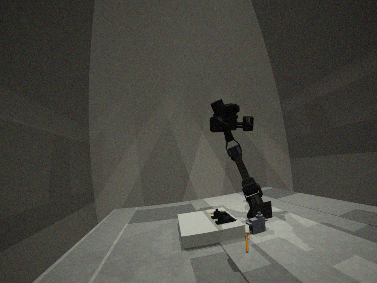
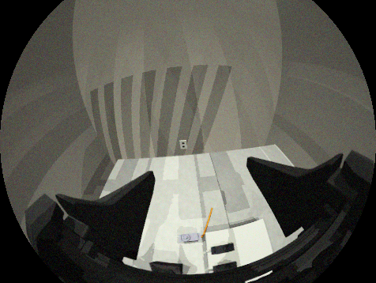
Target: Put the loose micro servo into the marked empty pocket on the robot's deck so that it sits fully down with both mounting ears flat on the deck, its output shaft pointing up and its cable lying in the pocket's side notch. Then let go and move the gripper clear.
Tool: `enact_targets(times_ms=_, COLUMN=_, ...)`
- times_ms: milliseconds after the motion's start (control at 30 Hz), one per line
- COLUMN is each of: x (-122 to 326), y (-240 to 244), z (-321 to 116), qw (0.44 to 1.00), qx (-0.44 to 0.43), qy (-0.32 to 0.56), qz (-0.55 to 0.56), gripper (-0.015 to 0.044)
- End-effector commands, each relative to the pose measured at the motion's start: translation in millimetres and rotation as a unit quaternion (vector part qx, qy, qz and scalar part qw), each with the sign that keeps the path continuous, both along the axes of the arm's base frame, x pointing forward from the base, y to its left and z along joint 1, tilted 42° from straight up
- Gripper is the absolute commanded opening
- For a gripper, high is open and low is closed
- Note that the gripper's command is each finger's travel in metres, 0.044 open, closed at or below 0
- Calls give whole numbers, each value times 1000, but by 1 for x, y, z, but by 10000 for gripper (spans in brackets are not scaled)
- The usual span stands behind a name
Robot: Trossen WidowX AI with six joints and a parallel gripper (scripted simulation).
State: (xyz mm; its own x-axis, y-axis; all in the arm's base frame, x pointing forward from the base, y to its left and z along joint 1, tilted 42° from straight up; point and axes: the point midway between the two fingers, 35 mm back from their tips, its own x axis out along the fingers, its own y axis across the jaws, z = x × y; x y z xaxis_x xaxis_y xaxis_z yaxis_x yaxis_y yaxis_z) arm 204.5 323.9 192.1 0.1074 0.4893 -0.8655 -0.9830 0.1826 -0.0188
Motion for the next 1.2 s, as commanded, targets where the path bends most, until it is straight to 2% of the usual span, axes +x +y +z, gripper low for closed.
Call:
enact_targets(times_ms=0, x=-1, y=-9, z=-30, qw=998, qx=-54, qy=-9, qz=44, gripper=440)
enact_targets(times_ms=567, x=-15, y=-45, z=-118, qw=948, qx=-217, qy=-14, qz=233, gripper=440)
enact_targets(times_ms=1167, x=-38, y=-98, z=-185, qw=826, qx=-336, qy=33, qz=452, gripper=440)
